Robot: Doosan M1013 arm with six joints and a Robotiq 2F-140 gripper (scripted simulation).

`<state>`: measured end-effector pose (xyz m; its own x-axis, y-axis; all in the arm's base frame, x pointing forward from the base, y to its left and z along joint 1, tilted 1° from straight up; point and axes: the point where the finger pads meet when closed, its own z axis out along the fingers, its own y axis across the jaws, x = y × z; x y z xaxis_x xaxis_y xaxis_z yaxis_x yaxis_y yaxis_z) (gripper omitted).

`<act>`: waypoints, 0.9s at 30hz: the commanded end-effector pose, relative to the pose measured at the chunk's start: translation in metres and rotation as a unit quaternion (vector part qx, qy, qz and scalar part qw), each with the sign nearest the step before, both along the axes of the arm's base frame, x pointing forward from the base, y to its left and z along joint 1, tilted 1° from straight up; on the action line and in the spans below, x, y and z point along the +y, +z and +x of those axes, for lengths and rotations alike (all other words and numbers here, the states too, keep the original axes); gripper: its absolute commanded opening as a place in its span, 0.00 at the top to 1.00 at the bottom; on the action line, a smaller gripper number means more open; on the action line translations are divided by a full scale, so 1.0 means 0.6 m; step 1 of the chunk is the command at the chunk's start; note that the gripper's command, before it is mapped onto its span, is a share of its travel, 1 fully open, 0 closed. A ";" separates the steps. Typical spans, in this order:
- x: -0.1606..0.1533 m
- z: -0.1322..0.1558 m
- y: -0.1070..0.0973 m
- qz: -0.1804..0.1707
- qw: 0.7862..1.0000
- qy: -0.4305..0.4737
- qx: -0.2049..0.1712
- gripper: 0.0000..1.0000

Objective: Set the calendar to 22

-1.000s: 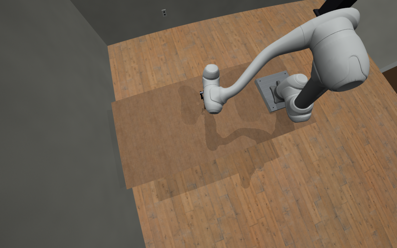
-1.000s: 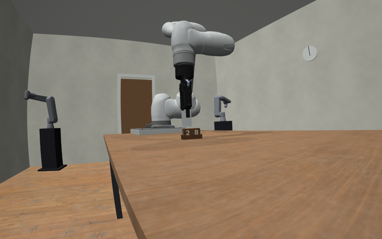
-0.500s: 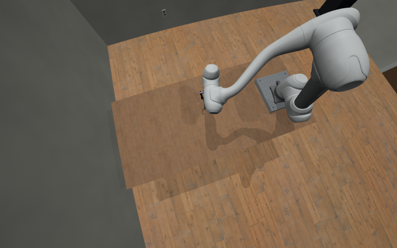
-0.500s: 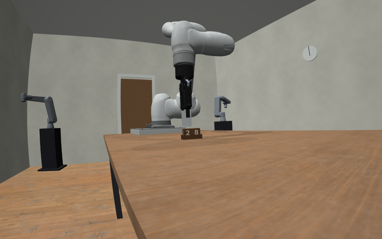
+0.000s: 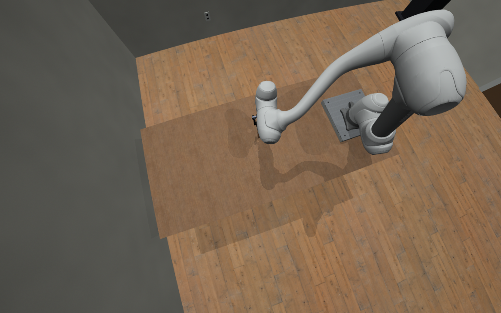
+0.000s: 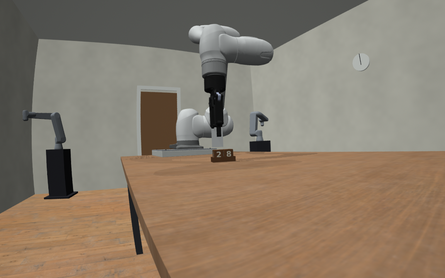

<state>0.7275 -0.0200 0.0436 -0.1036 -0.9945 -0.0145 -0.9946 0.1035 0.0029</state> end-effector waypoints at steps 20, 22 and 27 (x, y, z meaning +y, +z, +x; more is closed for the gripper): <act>0.001 0.000 -0.037 0.000 1.000 0.000 0.000 0.64; 0.001 0.000 -0.042 0.000 1.000 0.000 0.000 0.64; 0.001 0.000 -0.049 0.000 1.000 0.000 0.000 0.64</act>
